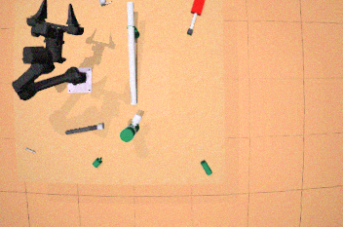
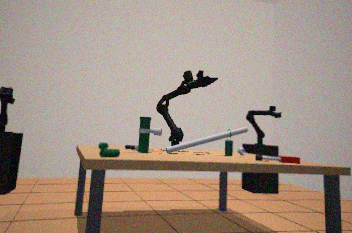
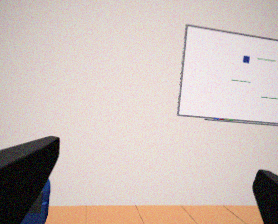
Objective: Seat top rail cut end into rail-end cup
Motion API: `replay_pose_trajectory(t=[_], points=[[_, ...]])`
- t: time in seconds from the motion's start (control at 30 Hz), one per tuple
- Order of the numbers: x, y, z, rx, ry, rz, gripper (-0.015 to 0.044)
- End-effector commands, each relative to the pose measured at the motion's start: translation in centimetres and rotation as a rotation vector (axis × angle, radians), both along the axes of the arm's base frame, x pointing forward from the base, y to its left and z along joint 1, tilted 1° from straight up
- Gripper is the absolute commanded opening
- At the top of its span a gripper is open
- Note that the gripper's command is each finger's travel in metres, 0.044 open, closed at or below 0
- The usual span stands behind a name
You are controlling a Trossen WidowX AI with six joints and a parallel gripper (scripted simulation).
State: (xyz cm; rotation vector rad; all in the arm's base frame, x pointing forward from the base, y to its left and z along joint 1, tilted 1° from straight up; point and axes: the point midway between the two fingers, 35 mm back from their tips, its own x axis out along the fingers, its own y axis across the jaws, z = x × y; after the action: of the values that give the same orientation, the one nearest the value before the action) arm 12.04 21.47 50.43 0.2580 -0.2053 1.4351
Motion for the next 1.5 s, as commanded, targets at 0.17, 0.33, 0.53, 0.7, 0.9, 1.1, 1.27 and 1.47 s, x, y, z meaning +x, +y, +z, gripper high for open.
replay_pose_trajectory(t=[0.17,0.33,0.53,0.7,0.9,1.1,1.27,1.47], points=[[12.9,-3.3,-6.4,-0.237,0.282,-0.500,0.0440],[15.9,-5.5,-9.1,-0.328,0.388,-0.644,0.0440],[19.9,-12.0,-15.5,-0.561,0.652,-0.936,0.0440],[20.3,-17.5,-19.9,-0.760,0.854,-1.112,0.0440],[18.9,-22.6,-23.2,-0.965,1.048,-1.232,0.0440],[18.9,-22.6,-23.2,-0.966,1.049,-1.233,0.0440],[19.1,-22.9,-23.2,-0.997,1.021,-1.224,0.0440],[20.9,-26.8,-23.6,-1.289,0.742,-1.118,0.0440]])
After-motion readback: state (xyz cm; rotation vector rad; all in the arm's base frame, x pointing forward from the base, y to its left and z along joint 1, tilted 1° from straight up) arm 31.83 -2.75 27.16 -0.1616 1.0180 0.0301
